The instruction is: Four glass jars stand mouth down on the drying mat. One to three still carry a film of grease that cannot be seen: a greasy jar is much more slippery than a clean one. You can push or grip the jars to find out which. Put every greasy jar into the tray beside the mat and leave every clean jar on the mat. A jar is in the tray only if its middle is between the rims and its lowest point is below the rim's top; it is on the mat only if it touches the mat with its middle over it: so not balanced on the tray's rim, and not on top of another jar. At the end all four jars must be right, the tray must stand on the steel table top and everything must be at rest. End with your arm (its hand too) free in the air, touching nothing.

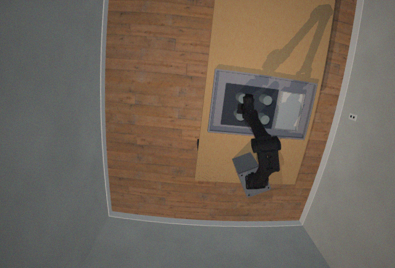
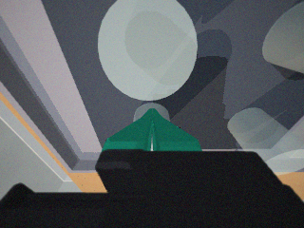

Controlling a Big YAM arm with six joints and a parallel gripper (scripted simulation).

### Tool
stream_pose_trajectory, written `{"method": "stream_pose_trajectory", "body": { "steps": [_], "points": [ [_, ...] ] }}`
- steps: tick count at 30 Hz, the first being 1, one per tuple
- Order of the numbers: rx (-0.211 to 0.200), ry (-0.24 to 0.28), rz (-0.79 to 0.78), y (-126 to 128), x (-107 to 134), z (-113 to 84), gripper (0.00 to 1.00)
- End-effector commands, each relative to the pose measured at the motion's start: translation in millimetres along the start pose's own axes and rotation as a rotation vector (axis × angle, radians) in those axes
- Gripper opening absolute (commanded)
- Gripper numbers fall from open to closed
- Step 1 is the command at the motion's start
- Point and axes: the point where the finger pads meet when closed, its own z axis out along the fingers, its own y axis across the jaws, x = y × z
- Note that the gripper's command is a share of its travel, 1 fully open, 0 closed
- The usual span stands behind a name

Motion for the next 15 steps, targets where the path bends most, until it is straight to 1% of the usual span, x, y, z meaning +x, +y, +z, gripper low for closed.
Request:
{"method": "stream_pose_trajectory", "body": {
  "steps": [1, 12, 13, 15],
  "points": [
    [-0.007, -0.017, -0.002, 7.8, -5.1, 2.4, 0.00],
    [-0.007, -0.017, -0.002, 7.7, -2.2, 3.1, 0.00],
    [-0.007, -0.017, -0.002, 7.0, 1.7, 3.8, 0.00],
    [-0.007, -0.017, -0.002, 7.0, 1.7, 3.8, 0.00]
  ]
}}
